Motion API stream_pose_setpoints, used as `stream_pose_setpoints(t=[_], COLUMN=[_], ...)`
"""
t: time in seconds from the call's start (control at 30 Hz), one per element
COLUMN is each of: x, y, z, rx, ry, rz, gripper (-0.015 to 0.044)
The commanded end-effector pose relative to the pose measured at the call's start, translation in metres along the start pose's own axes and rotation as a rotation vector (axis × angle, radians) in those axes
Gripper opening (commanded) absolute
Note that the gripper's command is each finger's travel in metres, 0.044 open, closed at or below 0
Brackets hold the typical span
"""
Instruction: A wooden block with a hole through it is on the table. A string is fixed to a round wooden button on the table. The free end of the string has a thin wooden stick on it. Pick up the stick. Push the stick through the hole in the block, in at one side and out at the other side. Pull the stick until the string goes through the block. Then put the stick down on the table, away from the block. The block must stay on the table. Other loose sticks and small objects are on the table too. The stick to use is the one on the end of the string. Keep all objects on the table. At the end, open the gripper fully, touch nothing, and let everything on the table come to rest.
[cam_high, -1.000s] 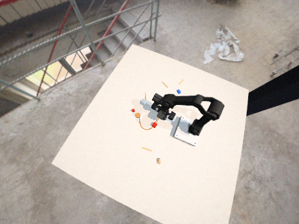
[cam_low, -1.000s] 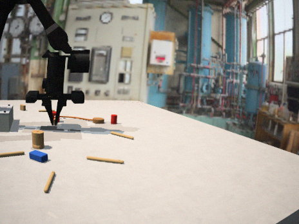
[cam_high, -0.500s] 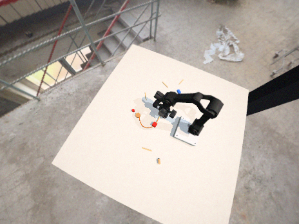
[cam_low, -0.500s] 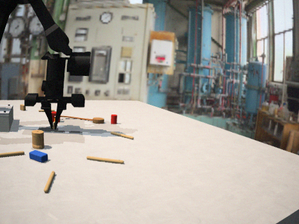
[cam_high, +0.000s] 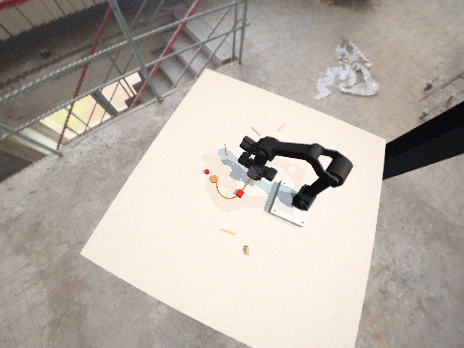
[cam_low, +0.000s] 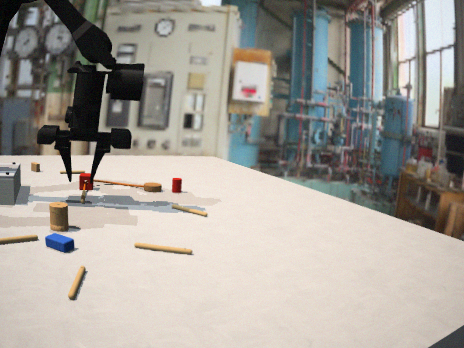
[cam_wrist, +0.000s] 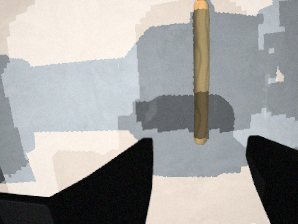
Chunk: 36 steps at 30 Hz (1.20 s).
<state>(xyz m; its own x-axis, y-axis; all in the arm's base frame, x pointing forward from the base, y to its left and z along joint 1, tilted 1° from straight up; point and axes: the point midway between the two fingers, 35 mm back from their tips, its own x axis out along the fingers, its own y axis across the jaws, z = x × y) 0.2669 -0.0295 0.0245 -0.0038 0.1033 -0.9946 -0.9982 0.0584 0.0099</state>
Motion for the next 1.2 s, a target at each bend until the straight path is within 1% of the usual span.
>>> stream_pose_setpoints(t=[0.0, 0.13, 0.33, 0.37, 0.43, 0.5, 0.67, 1.17], x=[-0.042, -0.042, -0.039, -0.041, -0.057, -0.066, -0.061, -0.063], y=[-0.001, -0.001, -0.005, -0.005, -0.004, -0.003, -0.004, -0.004], z=[0.004, 0.004, 0.003, 0.003, 0.005, 0.006, 0.005, 0.005], rx=[-0.005, -0.005, -0.003, -0.003, -0.003, -0.002, -0.001, -0.002], ry=[0.003, 0.003, 0.005, 0.005, 0.005, 0.004, 0.004, 0.005], rz=[-0.027, -0.027, -0.045, -0.045, -0.041, -0.039, -0.040, -0.045], gripper=[0.0210, 0.0210, 0.0368, 0.0394, 0.0440, 0.0440, 0.0440, 0.0440])
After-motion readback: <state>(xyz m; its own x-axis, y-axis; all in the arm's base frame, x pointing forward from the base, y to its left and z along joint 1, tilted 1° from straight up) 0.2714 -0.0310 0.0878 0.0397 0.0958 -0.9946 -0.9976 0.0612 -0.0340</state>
